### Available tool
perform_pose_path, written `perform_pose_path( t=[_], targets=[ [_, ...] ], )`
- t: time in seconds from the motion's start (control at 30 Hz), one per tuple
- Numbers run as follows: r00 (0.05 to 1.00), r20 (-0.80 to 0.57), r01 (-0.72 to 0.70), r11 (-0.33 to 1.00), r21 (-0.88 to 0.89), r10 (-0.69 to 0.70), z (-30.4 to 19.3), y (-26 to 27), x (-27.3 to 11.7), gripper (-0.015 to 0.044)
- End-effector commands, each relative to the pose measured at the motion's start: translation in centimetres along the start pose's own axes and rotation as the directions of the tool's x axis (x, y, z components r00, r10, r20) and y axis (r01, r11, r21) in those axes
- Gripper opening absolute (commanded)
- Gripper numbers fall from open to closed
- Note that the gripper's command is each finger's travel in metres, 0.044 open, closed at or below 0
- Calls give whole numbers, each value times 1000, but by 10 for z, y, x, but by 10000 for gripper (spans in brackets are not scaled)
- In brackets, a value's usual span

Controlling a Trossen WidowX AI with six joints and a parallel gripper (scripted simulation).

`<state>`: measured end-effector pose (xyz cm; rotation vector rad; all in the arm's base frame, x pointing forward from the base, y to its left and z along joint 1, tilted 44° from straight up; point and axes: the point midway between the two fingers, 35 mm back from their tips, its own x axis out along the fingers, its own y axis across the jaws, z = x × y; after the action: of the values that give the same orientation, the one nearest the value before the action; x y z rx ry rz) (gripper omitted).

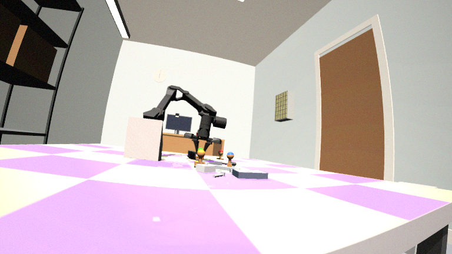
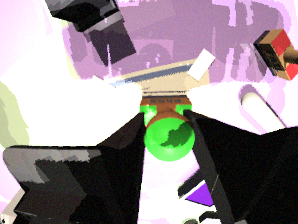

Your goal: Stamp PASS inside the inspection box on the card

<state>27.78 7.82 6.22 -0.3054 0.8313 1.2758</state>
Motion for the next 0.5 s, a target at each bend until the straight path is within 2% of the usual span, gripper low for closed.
perform_pose_path(
  t=[0.0, 0.47],
  targets=[
    [1000, 4, -3, 1000, -1, 3, 1, 0, 2, 0],
    [1000, 4, -3, 1000, -1, 3, 1, 1, -5, 0]
  ],
)
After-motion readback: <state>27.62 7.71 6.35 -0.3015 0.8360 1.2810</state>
